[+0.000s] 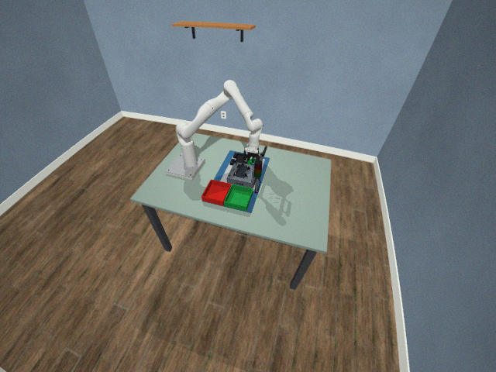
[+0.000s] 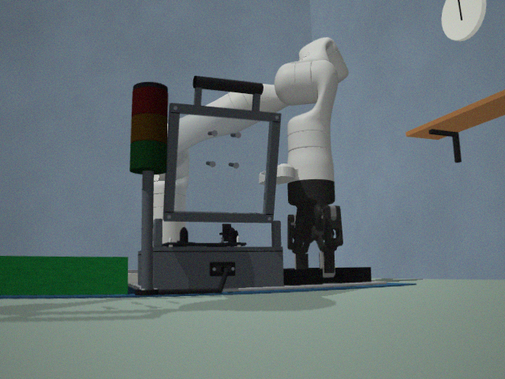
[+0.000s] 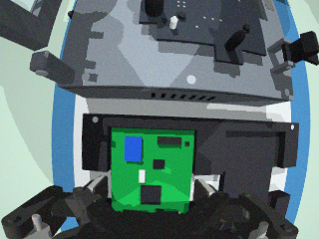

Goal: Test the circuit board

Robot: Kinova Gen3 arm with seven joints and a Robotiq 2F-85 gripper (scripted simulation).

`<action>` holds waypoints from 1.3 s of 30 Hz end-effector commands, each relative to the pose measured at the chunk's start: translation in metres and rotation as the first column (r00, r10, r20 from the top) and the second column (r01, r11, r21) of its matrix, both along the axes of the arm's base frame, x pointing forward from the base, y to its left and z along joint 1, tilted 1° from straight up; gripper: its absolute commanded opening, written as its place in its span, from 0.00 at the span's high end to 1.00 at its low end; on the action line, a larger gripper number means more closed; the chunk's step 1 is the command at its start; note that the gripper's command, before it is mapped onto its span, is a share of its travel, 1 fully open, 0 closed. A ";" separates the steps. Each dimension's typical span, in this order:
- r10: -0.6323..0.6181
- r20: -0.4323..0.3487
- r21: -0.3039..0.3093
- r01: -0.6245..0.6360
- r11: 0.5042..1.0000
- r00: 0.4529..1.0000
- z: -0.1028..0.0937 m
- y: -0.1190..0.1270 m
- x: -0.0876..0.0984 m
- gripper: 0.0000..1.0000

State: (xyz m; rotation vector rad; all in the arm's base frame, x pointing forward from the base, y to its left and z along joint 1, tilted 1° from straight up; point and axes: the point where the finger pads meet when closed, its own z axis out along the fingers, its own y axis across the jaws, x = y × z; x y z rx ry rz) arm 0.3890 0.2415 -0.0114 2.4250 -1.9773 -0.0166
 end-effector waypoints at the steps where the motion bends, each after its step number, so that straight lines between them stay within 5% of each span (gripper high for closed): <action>1: 0.000 0.001 0.001 0.000 1.000 1.000 0.001 0.000 0.000 0.07; 39: 0.000 0.001 0.001 0.000 1.000 1.000 0.001 0.000 0.000 0.20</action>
